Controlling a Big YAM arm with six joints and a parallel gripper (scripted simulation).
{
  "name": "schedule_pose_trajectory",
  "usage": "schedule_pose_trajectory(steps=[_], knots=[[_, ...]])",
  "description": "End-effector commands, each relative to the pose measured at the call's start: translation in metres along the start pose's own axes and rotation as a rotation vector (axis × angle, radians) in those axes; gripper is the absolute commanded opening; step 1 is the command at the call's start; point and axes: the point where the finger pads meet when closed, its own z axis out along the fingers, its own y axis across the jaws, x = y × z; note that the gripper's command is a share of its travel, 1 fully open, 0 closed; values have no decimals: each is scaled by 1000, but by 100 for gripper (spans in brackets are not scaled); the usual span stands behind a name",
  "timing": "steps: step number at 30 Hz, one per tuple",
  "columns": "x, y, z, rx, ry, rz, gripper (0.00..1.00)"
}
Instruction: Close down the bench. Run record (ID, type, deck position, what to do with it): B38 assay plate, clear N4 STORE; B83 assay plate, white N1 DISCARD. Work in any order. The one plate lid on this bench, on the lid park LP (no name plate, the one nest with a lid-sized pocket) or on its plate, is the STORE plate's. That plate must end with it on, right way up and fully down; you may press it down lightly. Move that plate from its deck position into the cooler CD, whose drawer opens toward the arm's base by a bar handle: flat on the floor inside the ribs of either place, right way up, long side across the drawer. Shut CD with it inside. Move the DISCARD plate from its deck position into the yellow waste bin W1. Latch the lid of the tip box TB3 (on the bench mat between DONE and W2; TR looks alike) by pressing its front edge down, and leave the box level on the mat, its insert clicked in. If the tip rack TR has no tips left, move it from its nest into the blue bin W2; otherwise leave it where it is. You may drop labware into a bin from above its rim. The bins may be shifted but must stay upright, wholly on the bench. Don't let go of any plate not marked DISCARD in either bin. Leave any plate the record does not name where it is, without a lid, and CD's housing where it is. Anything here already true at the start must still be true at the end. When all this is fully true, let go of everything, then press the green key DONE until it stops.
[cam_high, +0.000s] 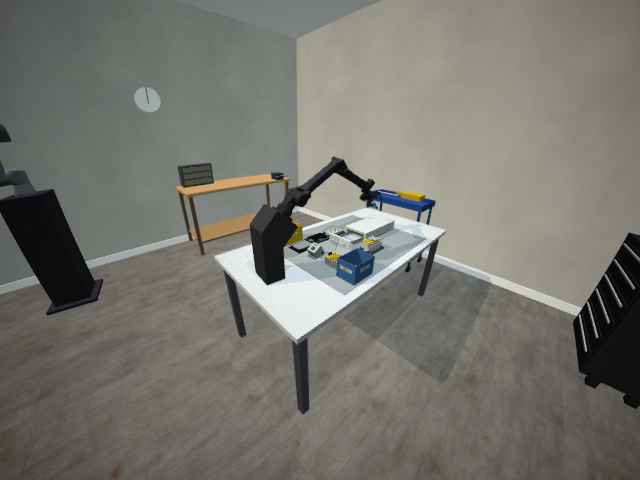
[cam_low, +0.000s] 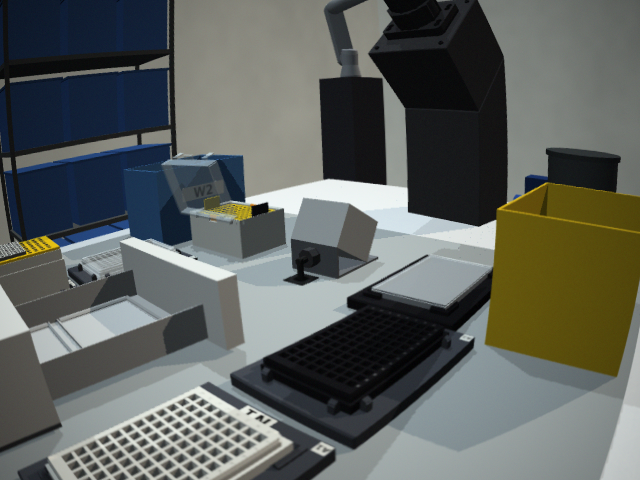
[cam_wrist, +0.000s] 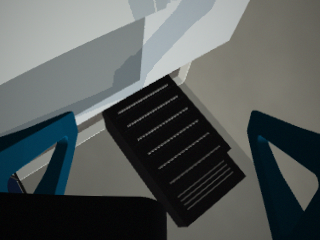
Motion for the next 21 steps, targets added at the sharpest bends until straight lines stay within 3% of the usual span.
schedule_pose_trajectory(steps=[1,2,3,5,8,9,12,13,14,15,16,19,20,21], knots=[[6,-10,-5,13,2,11,100],[6,-10,-5,13,2,11,100],[30,-33,-24,33,-5,79,0],[39,-32,-30,26,-17,122,0],[42,-39,-34,47,-15,139,0],[43,-27,-35,14,-27,150,0],[47,-16,-44,-24,-64,235,0],[48,-12,-47,-31,-70,249,0],[51,-15,-49,-7,-68,267,0],[51,-5,-53,-46,-80,277,0],[52,-1,-56,-60,-90,305,0],[53,3,-59,-64,-95,313,0],[36,18,-58,-97,-117,326,0],[52,10,-67,-94,-118,369,0]])
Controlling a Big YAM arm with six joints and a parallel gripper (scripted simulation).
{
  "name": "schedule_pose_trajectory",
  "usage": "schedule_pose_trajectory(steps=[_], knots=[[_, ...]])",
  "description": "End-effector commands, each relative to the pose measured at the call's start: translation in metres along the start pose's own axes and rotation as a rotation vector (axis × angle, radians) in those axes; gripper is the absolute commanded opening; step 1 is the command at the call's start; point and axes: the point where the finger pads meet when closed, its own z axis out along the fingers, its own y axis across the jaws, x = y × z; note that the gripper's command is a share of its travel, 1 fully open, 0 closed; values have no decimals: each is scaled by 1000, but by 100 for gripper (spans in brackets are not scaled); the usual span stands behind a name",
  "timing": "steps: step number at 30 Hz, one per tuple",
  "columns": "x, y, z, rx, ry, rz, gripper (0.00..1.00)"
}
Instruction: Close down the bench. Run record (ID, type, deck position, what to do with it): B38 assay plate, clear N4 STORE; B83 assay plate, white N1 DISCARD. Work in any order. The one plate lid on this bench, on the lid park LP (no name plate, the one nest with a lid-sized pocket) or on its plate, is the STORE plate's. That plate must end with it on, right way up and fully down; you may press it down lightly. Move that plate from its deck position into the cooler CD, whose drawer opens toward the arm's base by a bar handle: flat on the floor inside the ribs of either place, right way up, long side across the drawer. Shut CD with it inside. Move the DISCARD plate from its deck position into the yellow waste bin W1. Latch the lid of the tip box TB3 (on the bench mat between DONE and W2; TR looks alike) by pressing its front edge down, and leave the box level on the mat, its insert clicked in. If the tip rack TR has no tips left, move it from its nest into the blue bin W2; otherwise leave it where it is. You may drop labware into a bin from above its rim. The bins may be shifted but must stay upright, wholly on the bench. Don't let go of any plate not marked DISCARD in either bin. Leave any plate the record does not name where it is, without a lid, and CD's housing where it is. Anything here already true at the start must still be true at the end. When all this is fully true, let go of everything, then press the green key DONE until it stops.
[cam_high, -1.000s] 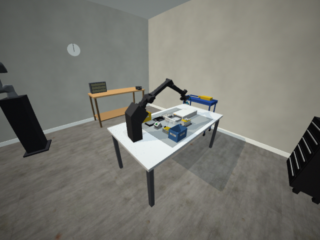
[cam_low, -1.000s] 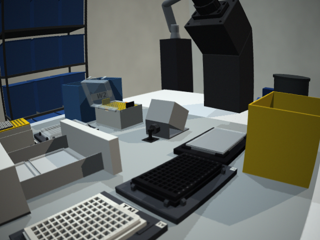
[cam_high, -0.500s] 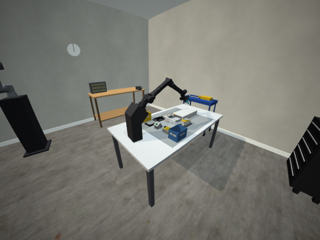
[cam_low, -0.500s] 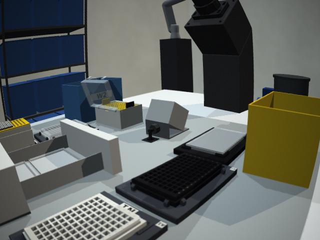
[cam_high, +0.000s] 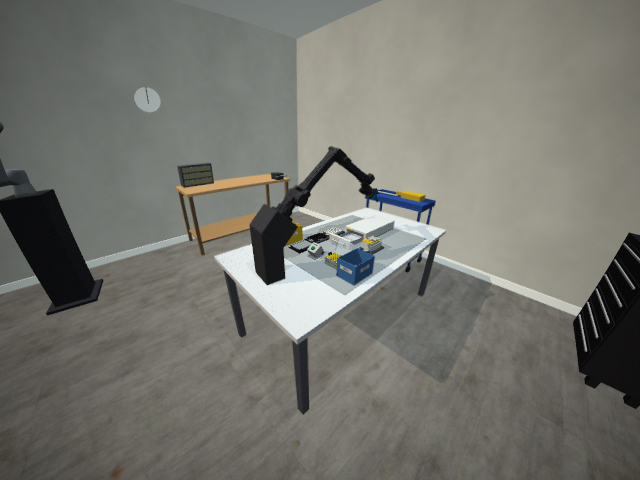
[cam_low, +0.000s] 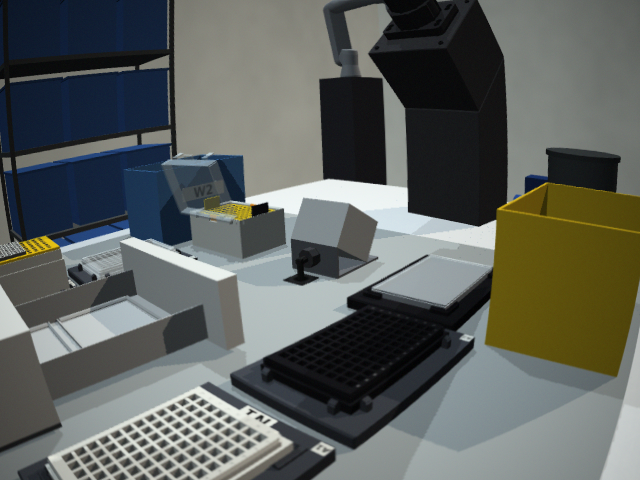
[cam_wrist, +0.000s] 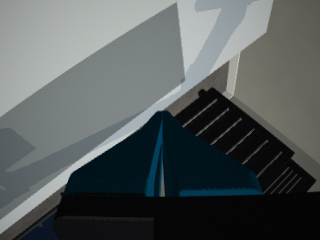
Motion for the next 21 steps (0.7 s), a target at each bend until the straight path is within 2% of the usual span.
schedule_pose_trajectory(steps=[1,2,5,6,7,8,9,10,12,13,15,16,17,18,20,21], knots=[[14,-11,-21,-1,-14,124,0],[14,-13,-24,23,-20,140,0],[15,-7,-30,22,-23,139,0],[22,3,-30,-18,-18,152,0],[26,7,-32,-33,-21,181,0],[28,11,-34,-39,-24,191,0],[28,8,-37,-15,-31,207,0],[32,19,-40,-55,-29,220,0],[35,26,-45,-78,-37,259,0],[33,25,-48,-56,-47,272,0],[33,25,-48,-56,-47,272,0],[35,35,-52,-96,-46,286,0],[40,38,-53,-112,-45,316,0],[42,42,-55,-119,-47,328,0],[40,44,-62,-97,-60,341,0],[47,54,-63,-137,-49,356,0]])
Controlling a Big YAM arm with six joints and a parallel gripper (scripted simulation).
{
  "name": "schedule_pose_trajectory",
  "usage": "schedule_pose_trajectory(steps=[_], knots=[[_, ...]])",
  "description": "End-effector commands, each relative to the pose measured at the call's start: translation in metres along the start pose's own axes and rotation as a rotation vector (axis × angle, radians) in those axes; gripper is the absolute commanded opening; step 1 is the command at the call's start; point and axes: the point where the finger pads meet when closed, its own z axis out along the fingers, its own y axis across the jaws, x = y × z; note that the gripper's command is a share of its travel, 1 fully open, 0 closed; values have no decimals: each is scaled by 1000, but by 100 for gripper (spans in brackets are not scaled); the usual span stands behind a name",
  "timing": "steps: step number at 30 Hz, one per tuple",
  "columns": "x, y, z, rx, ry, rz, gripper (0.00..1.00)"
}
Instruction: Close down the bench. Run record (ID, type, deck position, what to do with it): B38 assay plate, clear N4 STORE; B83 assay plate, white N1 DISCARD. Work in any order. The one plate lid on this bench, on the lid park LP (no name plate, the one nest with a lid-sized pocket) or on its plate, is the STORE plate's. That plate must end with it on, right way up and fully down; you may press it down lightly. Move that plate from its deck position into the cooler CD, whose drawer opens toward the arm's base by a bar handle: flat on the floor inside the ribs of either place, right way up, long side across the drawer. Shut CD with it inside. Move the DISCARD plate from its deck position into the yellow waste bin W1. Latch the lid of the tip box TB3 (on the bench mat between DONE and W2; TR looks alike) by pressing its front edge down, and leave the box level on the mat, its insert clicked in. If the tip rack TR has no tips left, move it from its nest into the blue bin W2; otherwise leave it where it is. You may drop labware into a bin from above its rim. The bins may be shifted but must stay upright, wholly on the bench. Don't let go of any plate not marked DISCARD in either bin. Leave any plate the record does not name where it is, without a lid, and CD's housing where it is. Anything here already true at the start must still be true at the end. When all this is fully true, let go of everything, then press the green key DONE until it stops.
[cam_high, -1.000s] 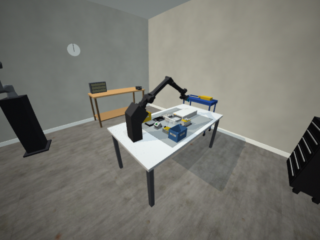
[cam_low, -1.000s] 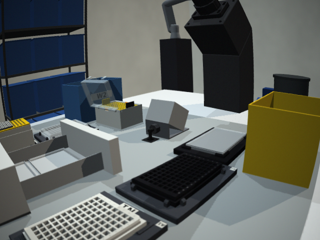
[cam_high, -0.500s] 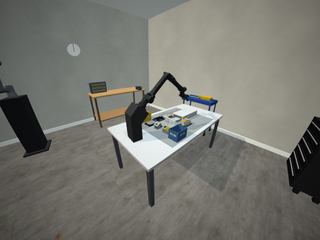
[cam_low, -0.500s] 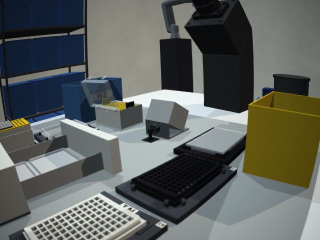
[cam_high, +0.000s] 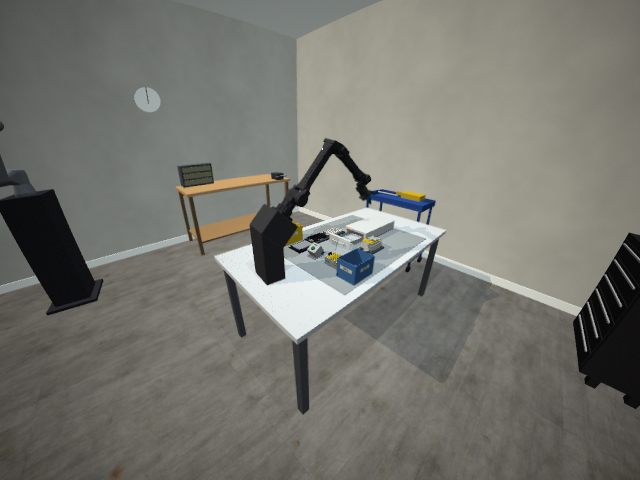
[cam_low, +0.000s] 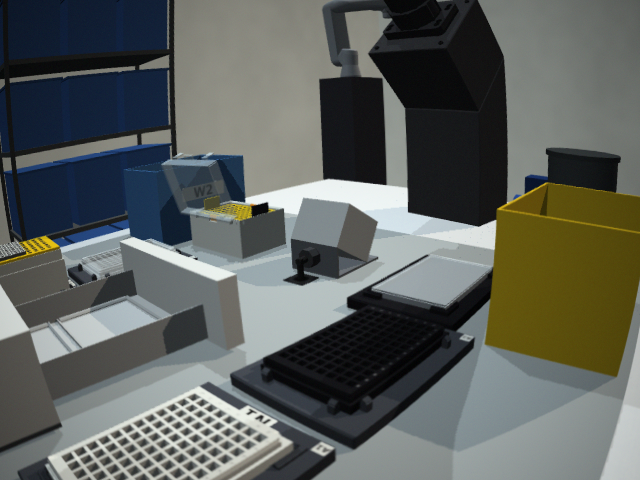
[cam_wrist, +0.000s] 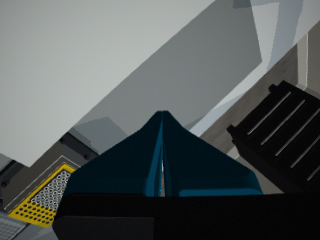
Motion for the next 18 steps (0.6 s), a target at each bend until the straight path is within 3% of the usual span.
schedule_pose_trajectory(steps=[1,2,4,5,7,11,12,13,15,16,18], knots=[[14,-17,-26,3,-12,129,0],[17,-13,-28,-5,-13,142,0],[14,-9,-34,14,-34,152,0],[24,-1,-35,-23,-16,169,0],[30,6,-38,-48,-15,212,0],[27,10,-44,-30,-36,222,0],[36,31,-33,-86,-2,229,0],[40,22,-47,-83,-14,269,0],[44,30,-51,-93,-14,283,0],[39,30,-54,-75,-36,292,0],[40,39,-60,-78,-41,289,0]])
